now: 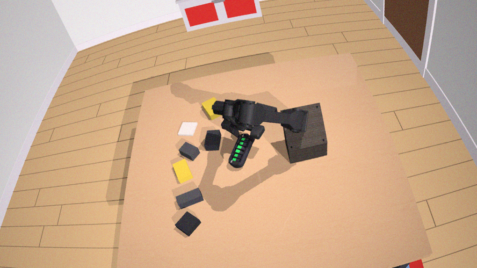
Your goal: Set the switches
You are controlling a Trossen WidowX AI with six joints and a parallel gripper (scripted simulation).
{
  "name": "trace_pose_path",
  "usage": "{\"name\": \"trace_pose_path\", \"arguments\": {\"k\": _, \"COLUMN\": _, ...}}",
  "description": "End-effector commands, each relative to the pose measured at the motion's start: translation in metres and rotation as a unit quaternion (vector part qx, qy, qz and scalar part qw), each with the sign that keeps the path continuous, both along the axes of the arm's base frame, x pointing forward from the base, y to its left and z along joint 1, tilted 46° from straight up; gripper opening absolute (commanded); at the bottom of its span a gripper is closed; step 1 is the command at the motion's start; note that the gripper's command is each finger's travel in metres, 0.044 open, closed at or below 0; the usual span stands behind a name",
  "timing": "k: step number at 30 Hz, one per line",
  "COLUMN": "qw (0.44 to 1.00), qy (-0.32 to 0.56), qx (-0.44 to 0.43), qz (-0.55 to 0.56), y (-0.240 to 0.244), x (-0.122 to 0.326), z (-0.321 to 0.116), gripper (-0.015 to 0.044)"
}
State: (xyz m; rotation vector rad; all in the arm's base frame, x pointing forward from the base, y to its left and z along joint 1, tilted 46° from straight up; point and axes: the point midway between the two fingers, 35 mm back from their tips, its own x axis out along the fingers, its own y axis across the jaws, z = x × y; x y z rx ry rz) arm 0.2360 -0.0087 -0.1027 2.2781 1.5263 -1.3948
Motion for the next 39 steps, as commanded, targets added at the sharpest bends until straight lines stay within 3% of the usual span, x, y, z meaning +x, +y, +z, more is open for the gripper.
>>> {"name": "trace_pose_path", "arguments": {"k": 1, "qw": 1.000, "qy": 0.000, "qx": 0.007, "qz": -0.001, "y": 0.005, "x": -0.002, "z": -0.001, "gripper": 0.0338}}
{"name": "trace_pose_path", "arguments": {"k": 39, "qw": 1.000, "qy": 0.000, "qx": 0.002, "qz": 0.000, "y": 0.014, "x": -0.003, "z": -0.020, "gripper": 0.0338}}
